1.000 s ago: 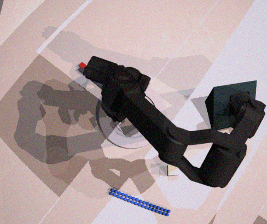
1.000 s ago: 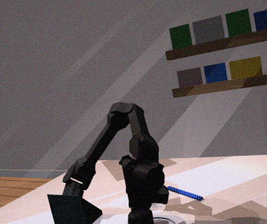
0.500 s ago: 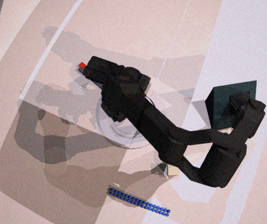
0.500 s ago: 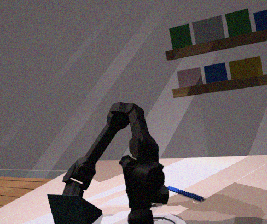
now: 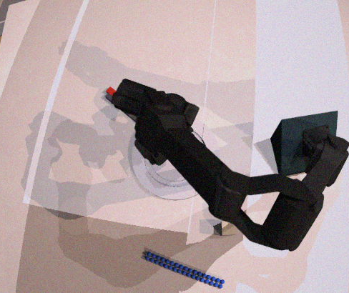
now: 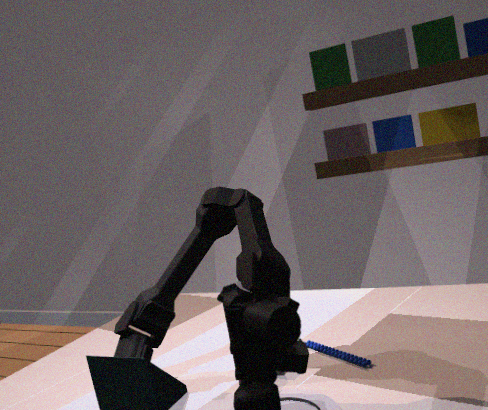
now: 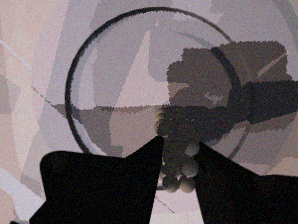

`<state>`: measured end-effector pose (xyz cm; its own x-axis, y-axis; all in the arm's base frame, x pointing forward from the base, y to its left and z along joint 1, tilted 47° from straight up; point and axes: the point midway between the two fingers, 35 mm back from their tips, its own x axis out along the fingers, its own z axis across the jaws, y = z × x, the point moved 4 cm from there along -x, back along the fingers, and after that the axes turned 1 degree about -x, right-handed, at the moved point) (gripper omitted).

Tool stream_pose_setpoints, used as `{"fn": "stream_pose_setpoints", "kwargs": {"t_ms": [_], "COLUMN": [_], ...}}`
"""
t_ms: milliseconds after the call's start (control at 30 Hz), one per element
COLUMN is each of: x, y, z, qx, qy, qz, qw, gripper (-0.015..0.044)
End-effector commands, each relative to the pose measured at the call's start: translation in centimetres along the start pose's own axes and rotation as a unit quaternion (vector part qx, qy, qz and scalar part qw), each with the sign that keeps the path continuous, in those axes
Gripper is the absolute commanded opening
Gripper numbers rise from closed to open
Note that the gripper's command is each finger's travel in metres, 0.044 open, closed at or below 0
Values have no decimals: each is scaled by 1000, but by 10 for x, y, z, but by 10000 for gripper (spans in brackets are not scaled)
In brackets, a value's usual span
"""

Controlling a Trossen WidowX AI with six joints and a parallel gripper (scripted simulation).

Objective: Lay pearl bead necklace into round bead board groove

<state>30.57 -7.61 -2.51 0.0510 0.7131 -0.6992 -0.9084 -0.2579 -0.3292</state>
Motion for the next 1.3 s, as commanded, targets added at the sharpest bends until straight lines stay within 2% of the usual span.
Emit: {"fn": "stream_pose_setpoints", "kwargs": {"t_ms": [0,167,533,1267], "x": [0,-2,-36,-29], "y": [0,0,0,1], "z": [0,0,0,-15], "qx": [-1,0,4,4], "qy": [0,0,-1,0], "qz": [0,0,-3,-3], "qw": [1000,1000,1000,1000], "gripper": [0,0,0,0]}}
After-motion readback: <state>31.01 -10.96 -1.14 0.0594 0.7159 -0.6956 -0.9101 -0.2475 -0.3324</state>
